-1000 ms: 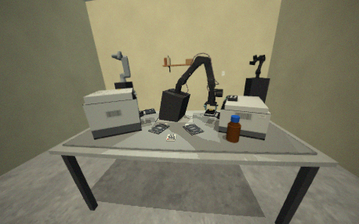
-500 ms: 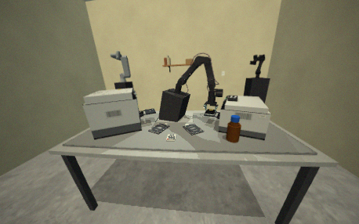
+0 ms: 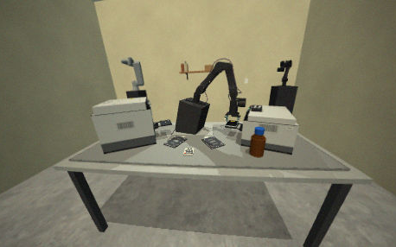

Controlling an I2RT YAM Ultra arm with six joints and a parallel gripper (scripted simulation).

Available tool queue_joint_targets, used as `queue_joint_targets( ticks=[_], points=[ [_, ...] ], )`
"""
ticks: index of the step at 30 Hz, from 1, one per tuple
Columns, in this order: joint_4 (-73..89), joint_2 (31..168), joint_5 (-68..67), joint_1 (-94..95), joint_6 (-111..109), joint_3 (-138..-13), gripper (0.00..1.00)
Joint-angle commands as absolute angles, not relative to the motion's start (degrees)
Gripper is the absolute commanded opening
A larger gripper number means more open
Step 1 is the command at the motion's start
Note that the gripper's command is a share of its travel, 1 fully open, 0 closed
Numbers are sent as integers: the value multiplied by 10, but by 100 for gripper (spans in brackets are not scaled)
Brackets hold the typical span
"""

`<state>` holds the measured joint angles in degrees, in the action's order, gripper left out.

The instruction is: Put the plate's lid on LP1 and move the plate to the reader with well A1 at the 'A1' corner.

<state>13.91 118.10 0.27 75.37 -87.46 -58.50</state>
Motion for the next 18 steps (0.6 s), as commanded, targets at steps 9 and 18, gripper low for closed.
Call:
queue_joint_targets(
  ticks=[9, 18],
  points=[
    [158, 1160, 4, 756, -872, -601, 85],
    [162, 1155, 4, 756, -872, -599, 85]
  ],
)
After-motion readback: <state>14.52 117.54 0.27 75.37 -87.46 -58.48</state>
